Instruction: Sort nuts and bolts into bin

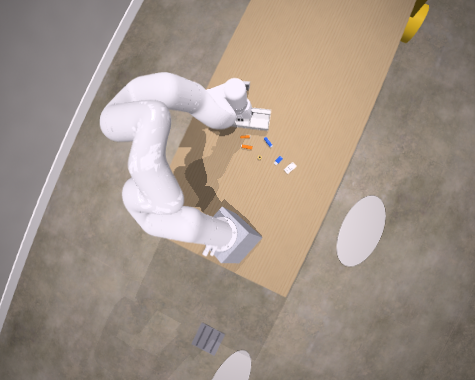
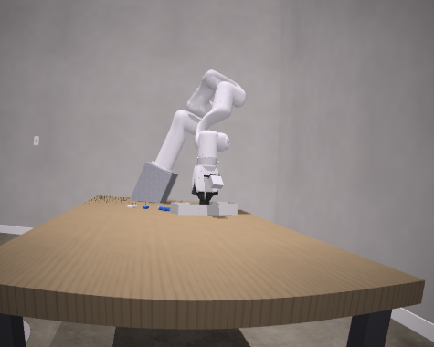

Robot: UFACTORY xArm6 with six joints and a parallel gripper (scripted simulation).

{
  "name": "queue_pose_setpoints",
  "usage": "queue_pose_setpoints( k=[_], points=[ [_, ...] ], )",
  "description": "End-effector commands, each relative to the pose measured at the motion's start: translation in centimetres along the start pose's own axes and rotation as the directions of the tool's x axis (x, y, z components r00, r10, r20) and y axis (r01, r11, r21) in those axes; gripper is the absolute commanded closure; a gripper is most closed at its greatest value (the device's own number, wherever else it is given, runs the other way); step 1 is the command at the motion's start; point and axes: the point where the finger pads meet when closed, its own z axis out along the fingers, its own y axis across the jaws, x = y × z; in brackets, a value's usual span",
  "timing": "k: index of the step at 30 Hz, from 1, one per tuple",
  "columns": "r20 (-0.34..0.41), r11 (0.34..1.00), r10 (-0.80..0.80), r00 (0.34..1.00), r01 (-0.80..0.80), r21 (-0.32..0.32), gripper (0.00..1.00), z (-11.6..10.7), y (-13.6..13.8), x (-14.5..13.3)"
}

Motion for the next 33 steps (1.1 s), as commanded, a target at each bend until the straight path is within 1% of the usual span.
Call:
queue_pose_setpoints(
  k=[1,19,33],
  points=[
    [-0.003,1.000,0.000,1.000,0.000,0.000,0.93,-0.1,0.0,0.2],
    [-0.003,1.000,0.000,1.000,0.000,0.000,0.93,-0.1,0.0,0.2],
    [-0.003,1.000,0.000,1.000,0.000,0.000,0.93,-1.7,0.0,0.1]
  ],
)
